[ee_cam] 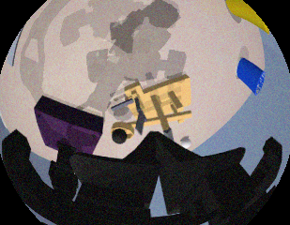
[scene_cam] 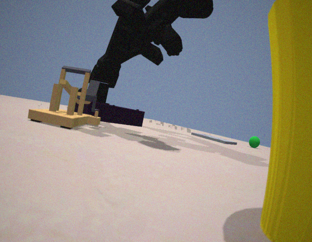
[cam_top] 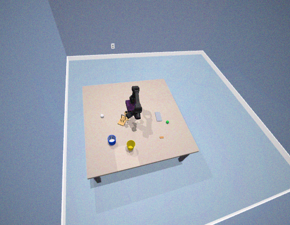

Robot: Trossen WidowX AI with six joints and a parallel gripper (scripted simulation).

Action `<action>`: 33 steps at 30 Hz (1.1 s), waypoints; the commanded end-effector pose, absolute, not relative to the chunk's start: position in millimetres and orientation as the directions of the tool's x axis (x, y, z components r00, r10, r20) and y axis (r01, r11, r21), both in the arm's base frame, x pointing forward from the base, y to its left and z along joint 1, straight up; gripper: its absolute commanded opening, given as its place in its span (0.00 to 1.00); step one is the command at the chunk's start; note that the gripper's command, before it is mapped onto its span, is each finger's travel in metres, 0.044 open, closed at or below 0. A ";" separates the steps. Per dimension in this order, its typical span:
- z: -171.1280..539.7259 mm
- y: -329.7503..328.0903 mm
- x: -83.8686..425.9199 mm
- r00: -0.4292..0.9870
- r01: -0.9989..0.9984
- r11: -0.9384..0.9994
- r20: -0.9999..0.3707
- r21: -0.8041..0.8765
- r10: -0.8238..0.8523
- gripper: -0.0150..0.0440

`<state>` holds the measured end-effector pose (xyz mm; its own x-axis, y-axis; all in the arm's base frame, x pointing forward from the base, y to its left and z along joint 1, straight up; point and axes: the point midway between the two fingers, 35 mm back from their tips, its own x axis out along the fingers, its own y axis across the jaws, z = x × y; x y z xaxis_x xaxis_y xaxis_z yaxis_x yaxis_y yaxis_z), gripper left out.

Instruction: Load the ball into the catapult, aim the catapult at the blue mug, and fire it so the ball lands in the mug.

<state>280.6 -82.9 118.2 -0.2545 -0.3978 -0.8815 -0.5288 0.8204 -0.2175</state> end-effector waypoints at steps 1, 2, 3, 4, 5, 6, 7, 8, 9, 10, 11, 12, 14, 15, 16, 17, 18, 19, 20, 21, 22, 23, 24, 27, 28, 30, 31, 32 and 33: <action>114.9 -74.4 259.0 -0.307 -0.641 0.749 -0.838 -0.169 -0.452 0.25; 114.3 -72.7 254.5 -0.316 -0.662 0.733 -0.828 -0.157 -0.463 0.25; 113.8 -71.2 250.1 -0.326 -0.683 0.717 -0.818 -0.144 -0.474 0.25; 113.4 -69.7 245.7 -0.334 -0.702 0.700 -0.808 -0.130 -0.486 0.25; 113.0 -68.4 241.3 -0.342 -0.722 0.683 -0.797 -0.117 -0.498 0.25; 112.7 -67.1 236.9 -0.350 -0.740 0.665 -0.786 -0.102 -0.510 0.25; 112.4 -66.0 232.5 -0.357 -0.758 0.647 -0.775 -0.087 -0.522 0.25; 112.2 -64.9 228.2 -0.363 -0.774 0.629 -0.763 -0.072 -0.535 0.25; 112.1 -64.0 223.9 -0.369 -0.791 0.610 -0.751 -0.056 -0.547 0.25; 112.1 -63.1 219.6 -0.374 -0.806 0.591 -0.739 -0.039 -0.560 0.25; 112.1 -62.4 216.2 -0.378 -0.818 0.575 -0.729 -0.025 -0.570 0.25; 112.1 -62.1 214.1 -0.381 -0.824 0.566 -0.723 -0.017 -0.576 0.25; 112.1 -61.9 213.5 -0.381 -0.827 0.562 -0.721 -0.014 -0.578 0.25; 112.1 -61.9 213.5 -0.381 -0.827 0.562 -0.721 -0.014 -0.578 0.25; 112.1 -61.9 213.5 -0.381 -0.827 0.562 -0.721 -0.014 -0.578 0.25; 112.1 -61.9 213.5 -0.381 -0.827 0.562 -0.721 -0.014 -0.578 0.25; 112.1 -61.9 213.5 -0.381 -0.827 0.562 -0.721 -0.014 -0.578 0.25; 112.1 -61.9 213.5 -0.381 -0.827 0.562 -0.721 -0.014 -0.578 0.25; 112.1 -61.9 213.5 -0.381 -0.827 0.562 -0.721 -0.014 -0.578 0.25; 111.9 -61.9 213.5 -0.381 -0.827 0.562 -0.721 -0.014 -0.578 0.25; 111.0 -61.9 213.7 -0.381 -0.827 0.562 -0.721 -0.014 -0.578 0.25; 110.0 -61.9 213.9 -0.381 -0.827 0.562 -0.721 -0.014 -0.578 0.25; 108.4 -61.9 214.3 -0.381 -0.827 0.562 -0.721 -0.014 -0.578 0.25; 103.5 -61.8 215.3 -0.381 -0.827 0.562 -0.721 -0.014 -0.578 0.25; 101.9 -61.8 215.6 -0.381 -0.827 0.562 -0.721 -0.014 -0.578 0.25; 98.6 -61.8 216.2 -0.381 -0.827 0.562 -0.721 -0.014 -0.578 0.25; 97.0 -61.8 216.5 -0.381 -0.827 0.562 -0.721 -0.014 -0.578 0.25; 95.4 -61.7 216.8 -0.381 -0.827 0.562 -0.721 -0.014 -0.578 0.25; 93.7 -61.7 217.1 -0.381 -0.827 0.562 -0.721 -0.014 -0.578 0.25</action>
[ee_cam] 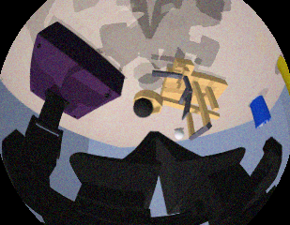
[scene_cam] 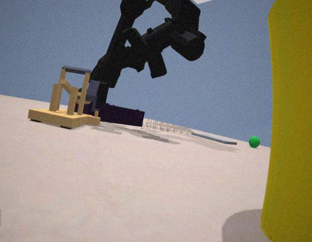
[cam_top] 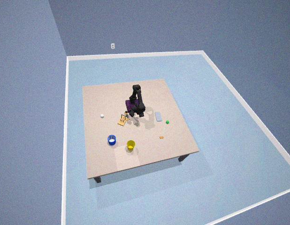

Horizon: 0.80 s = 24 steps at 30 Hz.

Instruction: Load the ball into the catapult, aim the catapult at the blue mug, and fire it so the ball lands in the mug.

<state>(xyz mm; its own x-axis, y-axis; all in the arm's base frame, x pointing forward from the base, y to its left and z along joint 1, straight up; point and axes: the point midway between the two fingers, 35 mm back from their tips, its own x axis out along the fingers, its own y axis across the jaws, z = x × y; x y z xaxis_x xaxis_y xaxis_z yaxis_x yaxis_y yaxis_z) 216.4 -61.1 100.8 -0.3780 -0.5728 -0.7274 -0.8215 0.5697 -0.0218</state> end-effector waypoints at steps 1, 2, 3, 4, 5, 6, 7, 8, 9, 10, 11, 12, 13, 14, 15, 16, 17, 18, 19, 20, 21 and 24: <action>92.1 -61.7 217.3 -0.381 -0.827 0.562 -0.721 -0.014 -0.578 0.25; 90.4 -61.7 217.6 -0.381 -0.827 0.562 -0.721 -0.014 -0.578 0.25; 88.8 -61.7 217.8 -0.381 -0.827 0.562 -0.721 -0.014 -0.578 0.25; 87.1 -61.7 218.1 -0.381 -0.827 0.562 -0.721 -0.014 -0.578 0.25; 85.4 -61.7 218.3 -0.381 -0.827 0.562 -0.721 -0.014 -0.578 0.25; 83.8 -61.7 218.5 -0.381 -0.827 0.562 -0.721 -0.014 -0.578 0.25; 82.1 -61.6 218.7 -0.381 -0.827 0.562 -0.721 -0.014 -0.578 0.25; 80.5 -61.6 218.9 -0.381 -0.827 0.562 -0.721 -0.014 -0.578 0.25; 78.8 -61.6 219.1 -0.381 -0.827 0.562 -0.721 -0.014 -0.578 0.25; 77.2 -61.6 219.3 -0.381 -0.827 0.562 -0.721 -0.014 -0.578 0.25; 75.5 -61.6 219.4 -0.381 -0.827 0.562 -0.721 -0.014 -0.578 0.25; 73.9 -61.6 219.6 -0.381 -0.827 0.562 -0.721 -0.014 -0.578 0.25; 72.2 -61.6 219.7 -0.381 -0.827 0.562 -0.721 -0.014 -0.578 0.25; 70.6 -61.6 219.9 -0.381 -0.827 0.562 -0.721 -0.014 -0.578 0.25; 68.9 -61.6 220.0 -0.381 -0.827 0.562 -0.721 -0.014 -0.578 0.25; 67.3 -61.6 220.1 -0.381 -0.827 0.562 -0.721 -0.014 -0.578 0.25; 65.6 -61.6 220.2 -0.381 -0.827 0.562 -0.721 -0.014 -0.578 0.25; 64.0 -61.6 220.3 -0.381 -0.827 0.562 -0.721 -0.014 -0.578 0.25; 62.3 -61.6 220.4 -0.381 -0.827 0.562 -0.721 -0.014 -0.578 0.25; 60.7 -61.6 220.5 -0.381 -0.827 0.562 -0.721 -0.014 -0.578 0.25; 59.1 -61.6 220.6 -0.381 -0.827 0.562 -0.721 -0.014 -0.578 0.25; 54.0 -61.6 220.7 -0.381 -0.827 0.562 -0.721 -0.014 -0.578 0.25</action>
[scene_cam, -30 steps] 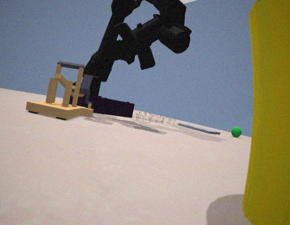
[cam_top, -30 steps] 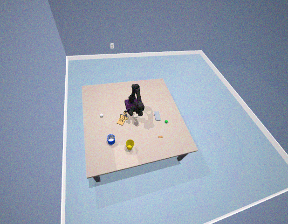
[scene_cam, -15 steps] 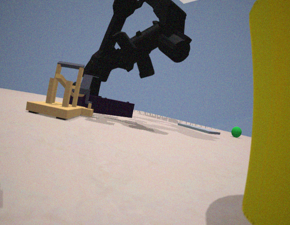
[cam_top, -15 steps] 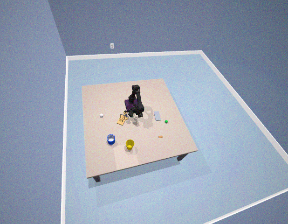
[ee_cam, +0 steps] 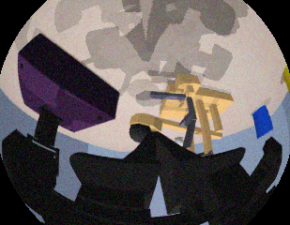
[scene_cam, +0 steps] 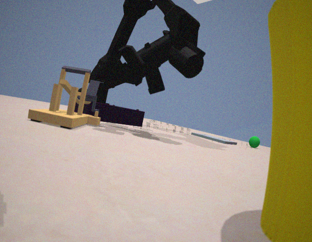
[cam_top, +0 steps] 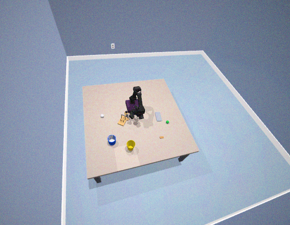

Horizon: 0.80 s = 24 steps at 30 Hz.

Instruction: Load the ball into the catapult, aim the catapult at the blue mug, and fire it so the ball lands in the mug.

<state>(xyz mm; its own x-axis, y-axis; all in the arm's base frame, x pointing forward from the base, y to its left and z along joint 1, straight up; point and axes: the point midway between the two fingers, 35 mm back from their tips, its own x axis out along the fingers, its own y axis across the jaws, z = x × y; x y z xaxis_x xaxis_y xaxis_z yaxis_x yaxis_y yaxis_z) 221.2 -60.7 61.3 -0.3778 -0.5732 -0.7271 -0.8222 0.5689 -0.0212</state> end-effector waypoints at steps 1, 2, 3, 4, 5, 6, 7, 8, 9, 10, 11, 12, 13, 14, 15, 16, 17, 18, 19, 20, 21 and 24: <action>52.3 -61.6 220.8 -0.381 -0.827 0.562 -0.721 -0.014 -0.578 0.25; 50.6 -61.7 220.8 -0.381 -0.827 0.562 -0.721 -0.014 -0.578 0.25; 49.0 -61.7 220.8 -0.381 -0.827 0.562 -0.721 -0.014 -0.578 0.25; 47.3 -61.7 220.8 -0.381 -0.827 0.562 -0.721 -0.014 -0.578 0.25; 45.6 -61.7 220.8 -0.381 -0.827 0.562 -0.721 -0.014 -0.578 0.25; 43.9 -61.7 220.8 -0.381 -0.827 0.562 -0.721 -0.014 -0.578 0.25; 42.3 -61.7 220.7 -0.381 -0.827 0.562 -0.721 -0.014 -0.578 0.25; 40.6 -61.7 220.7 -0.381 -0.827 0.562 -0.721 -0.014 -0.578 0.25; 38.9 -61.7 220.7 -0.381 -0.827 0.562 -0.721 -0.014 -0.578 0.25; 37.3 -61.8 220.6 -0.381 -0.827 0.562 -0.721 -0.014 -0.578 0.25; 35.6 -61.8 220.5 -0.381 -0.827 0.562 -0.721 -0.014 -0.578 0.25; 34.0 -61.8 220.4 -0.381 -0.827 0.562 -0.721 -0.014 -0.578 0.25; 32.3 -61.8 220.4 -0.381 -0.827 0.562 -0.721 -0.014 -0.578 0.25; 30.7 -61.8 220.3 -0.381 -0.827 0.562 -0.721 -0.014 -0.578 0.25; 29.0 -61.9 220.1 -0.381 -0.827 0.562 -0.721 -0.014 -0.578 0.25; 27.4 -61.9 220.0 -0.381 -0.827 0.562 -0.721 -0.014 -0.578 0.25; 25.7 -61.9 219.9 -0.381 -0.827 0.562 -0.721 -0.014 -0.578 0.25; 24.1 -61.9 219.8 -0.381 -0.827 0.562 -0.721 -0.014 -0.578 0.25; 22.5 -61.9 219.6 -0.381 -0.827 0.562 -0.721 -0.014 -0.578 0.25; 20.8 -62.0 219.5 -0.381 -0.827 0.562 -0.721 -0.014 -0.578 0.25; 19.2 -62.0 219.3 -0.381 -0.827 0.562 -0.721 -0.014 -0.578 0.25; 14.3 -62.1 218.7 -0.381 -0.827 0.562 -0.721 -0.014 -0.578 0.25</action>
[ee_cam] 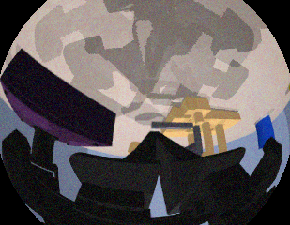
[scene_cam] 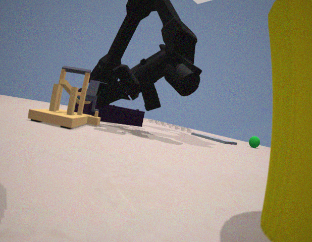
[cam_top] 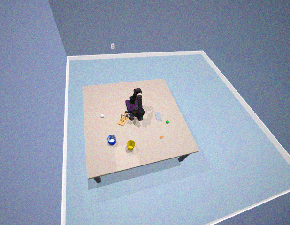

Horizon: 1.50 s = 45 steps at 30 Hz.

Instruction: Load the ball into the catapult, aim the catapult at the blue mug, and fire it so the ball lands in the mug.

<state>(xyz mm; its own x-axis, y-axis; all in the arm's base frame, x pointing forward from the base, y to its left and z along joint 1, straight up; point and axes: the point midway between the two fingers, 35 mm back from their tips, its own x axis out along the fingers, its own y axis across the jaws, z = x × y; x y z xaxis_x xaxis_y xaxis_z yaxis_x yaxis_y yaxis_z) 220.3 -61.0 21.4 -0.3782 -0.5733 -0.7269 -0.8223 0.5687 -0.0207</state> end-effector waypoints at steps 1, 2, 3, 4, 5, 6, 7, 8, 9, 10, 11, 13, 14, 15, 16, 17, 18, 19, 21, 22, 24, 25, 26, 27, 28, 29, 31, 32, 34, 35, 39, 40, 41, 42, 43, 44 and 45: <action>12.7 -62.1 218.5 -0.381 -0.827 0.562 -0.721 -0.014 -0.578 0.25; 11.1 -62.1 218.3 -0.381 -0.827 0.562 -0.721 -0.014 -0.578 0.25; 9.8 -62.2 218.1 -0.381 -0.827 0.562 -0.721 -0.014 -0.578 0.25; 9.0 -62.2 218.0 -0.381 -0.827 0.562 -0.721 -0.014 -0.578 0.25; 6.6 -62.0 218.0 -0.381 -0.827 0.562 -0.721 -0.014 -0.578 0.25; -0.6 -61.6 218.0 -0.382 -0.827 0.562 -0.721 -0.014 -0.578 0.25; -7.6 -61.2 217.8 -0.382 -0.827 0.562 -0.721 -0.013 -0.578 0.25; -10.1 -61.1 217.6 -0.382 -0.827 0.562 -0.721 -0.013 -0.578 0.25; -10.1 -61.1 217.6 -0.382 -0.827 0.562 -0.721 -0.013 -0.578 0.25; -10.1 -61.1 217.6 -0.382 -0.827 0.562 -0.721 -0.013 -0.578 0.25; -10.1 -61.1 217.6 -0.382 -0.827 0.562 -0.721 -0.013 -0.578 0.25; -1.4 -57.4 222.7 -0.375 -0.830 0.557 -0.724 -0.015 -0.579 0.25; 9.9 -52.8 228.4 -0.366 -0.835 0.550 -0.728 -0.017 -0.579 0.25; 25.0 -46.6 234.8 -0.356 -0.841 0.541 -0.733 -0.020 -0.580 0.25; 40.9 -40.3 240.1 -0.345 -0.846 0.532 -0.738 -0.022 -0.580 0.25; 57.3 -34.0 244.1 -0.334 -0.852 0.523 -0.743 -0.025 -0.580 0.25; 74.2 -27.8 246.9 -0.324 -0.858 0.514 -0.748 -0.027 -0.579 0.25; 88.9 -22.6 248.3 -0.315 -0.862 0.506 -0.752 -0.028 -0.579 0.25; 111.2 -15.2 248.6 -0.302 -0.869 0.494 -0.758 -0.030 -0.578 0.25; 114.3 -14.2 248.5 -0.300 -0.870 0.492 -0.759 -0.031 -0.578 0.25; 115.3 -13.8 248.4 -0.300 -0.870 0.492 -0.759 -0.031 -0.578 0.25; 115.3 -13.8 248.4 -0.300 -0.870 0.492 -0.759 -0.031 -0.578 0.25; 101.1 -19.5 251.7 -0.292 -0.869 0.493 -0.760 -0.043 -0.581 0.30; 101.2 -19.8 252.7 -0.291 -0.866 0.498 -0.763 -0.047 -0.578 0.34; 101.3 -20.3 254.4 -0.290 -0.860 0.507 -0.767 -0.053 -0.572 0.39; 101.5 -21.0 256.9 -0.288 -0.852 0.520 -0.774 -0.061 -0.564 0.43; 102.2 -23.3 263.8 -0.282 -0.828 0.555 -0.792 -0.085 -0.542 0.52; 102.7 -24.8 268.0 -0.277 -0.812 0.575 -0.802 -0.098 -0.529 0.57; 104.0 -28.2 276.6 -0.266 -0.778 0.616 -0.823 -0.124 -0.502 0.65; 104.7 -30.0 280.9 -0.260 -0.760 0.635 -0.832 -0.136 -0.489 0.70; 107.6 -37.2 296.6 -0.230 -0.686 0.705 -0.865 -0.181 -0.446 0.88; 108.4 -39.2 300.4 -0.222 -0.666 0.721 -0.872 -0.191 -0.436 0.92; 109.4 -41.3 304.3 -0.213 -0.646 0.737 -0.879 -0.200 -0.426 0.97; 110.4 -43.4 308.2 -0.204 -0.625 0.752 -0.886 -0.209 -0.416 1.00; 111.4 -45.7 312.1 -0.195 -0.604 0.767 -0.893 -0.217 -0.406 1.00; 112.5 -48.0 315.9 -0.185 -0.582 0.781 -0.899 -0.225 -0.397 1.00; 113.7 -50.5 319.8 -0.175 -0.560 0.795 -0.905 -0.232 -0.388 1.00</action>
